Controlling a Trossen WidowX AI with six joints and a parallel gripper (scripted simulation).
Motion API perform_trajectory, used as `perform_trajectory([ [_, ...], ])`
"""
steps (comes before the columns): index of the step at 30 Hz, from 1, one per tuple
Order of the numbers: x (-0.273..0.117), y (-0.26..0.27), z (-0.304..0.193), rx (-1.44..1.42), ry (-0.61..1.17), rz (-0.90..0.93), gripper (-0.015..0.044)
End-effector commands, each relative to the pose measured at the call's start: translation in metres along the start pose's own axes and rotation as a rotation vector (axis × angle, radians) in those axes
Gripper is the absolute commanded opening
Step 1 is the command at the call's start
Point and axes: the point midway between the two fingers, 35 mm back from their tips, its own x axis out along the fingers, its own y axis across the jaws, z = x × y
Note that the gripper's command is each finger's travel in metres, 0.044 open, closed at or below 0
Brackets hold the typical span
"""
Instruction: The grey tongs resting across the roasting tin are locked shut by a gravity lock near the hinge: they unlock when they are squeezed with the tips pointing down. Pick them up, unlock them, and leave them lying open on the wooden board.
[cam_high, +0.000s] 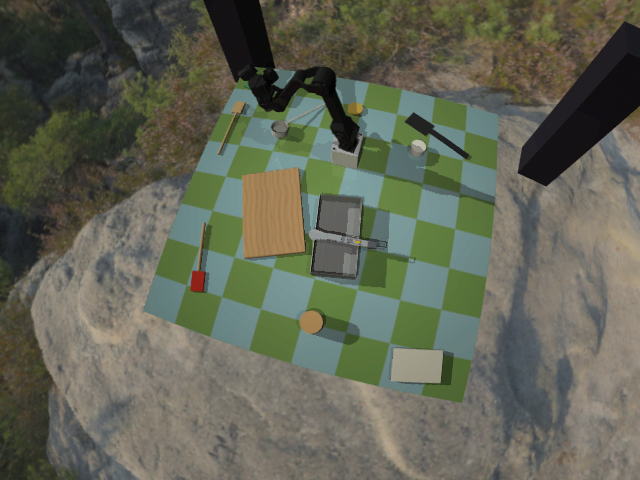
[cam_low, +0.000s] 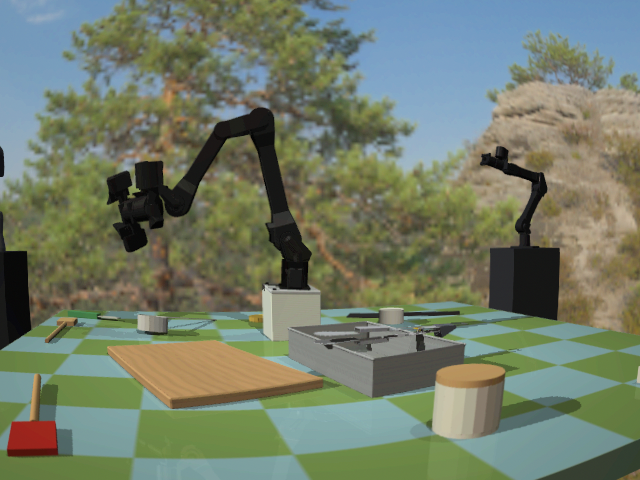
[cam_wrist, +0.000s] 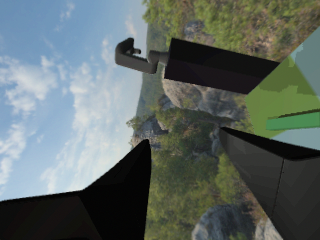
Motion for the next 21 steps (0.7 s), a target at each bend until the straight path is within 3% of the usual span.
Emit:
perform_trajectory([
  [1,-0.019,0.005,-0.028,-0.135,0.104,0.017,0.026],
  [11,-0.126,0.015,-0.131,-0.717,0.51,0.212,0.026],
  [21,-0.277,0.002,-0.194,-1.323,0.866,0.67,0.026],
])
